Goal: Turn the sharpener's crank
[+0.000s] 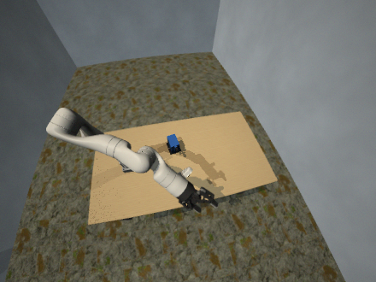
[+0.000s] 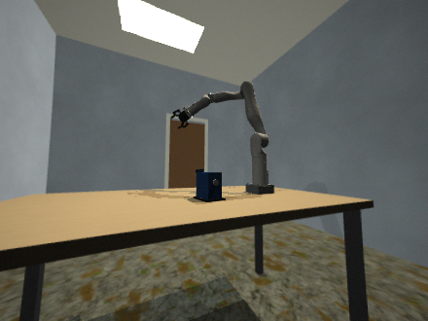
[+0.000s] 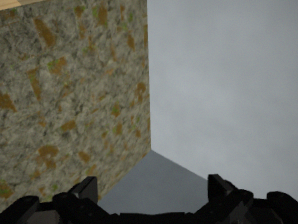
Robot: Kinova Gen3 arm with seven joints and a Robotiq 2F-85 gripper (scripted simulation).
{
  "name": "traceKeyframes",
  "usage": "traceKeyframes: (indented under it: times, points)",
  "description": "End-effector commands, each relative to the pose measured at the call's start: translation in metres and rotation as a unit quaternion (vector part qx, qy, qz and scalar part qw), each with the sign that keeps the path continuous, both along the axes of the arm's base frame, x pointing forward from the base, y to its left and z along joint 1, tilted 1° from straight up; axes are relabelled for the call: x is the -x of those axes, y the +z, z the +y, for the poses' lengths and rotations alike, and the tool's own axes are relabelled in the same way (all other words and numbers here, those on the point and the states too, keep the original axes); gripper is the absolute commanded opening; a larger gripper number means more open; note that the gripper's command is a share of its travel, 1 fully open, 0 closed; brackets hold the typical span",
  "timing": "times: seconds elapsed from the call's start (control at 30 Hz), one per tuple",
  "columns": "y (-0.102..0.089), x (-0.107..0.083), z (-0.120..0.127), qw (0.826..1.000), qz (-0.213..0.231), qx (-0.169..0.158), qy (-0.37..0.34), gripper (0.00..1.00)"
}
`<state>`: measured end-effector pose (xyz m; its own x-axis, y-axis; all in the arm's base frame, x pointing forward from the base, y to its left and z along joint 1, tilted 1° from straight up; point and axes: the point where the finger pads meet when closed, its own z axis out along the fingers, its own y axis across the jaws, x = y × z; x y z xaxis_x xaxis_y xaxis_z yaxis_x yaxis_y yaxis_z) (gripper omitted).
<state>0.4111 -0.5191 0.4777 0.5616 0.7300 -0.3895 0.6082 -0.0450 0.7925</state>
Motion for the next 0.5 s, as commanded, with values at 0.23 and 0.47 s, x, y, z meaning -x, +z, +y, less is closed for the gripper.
traceKeyframes:
  times: [0.23,0.47]
  points:
    - [-0.028,-0.028,0.031,0.999,0.015,-0.031,0.029,1.00]
    - [-0.028,-0.028,0.031,0.999,0.015,-0.031,0.029,1.00]
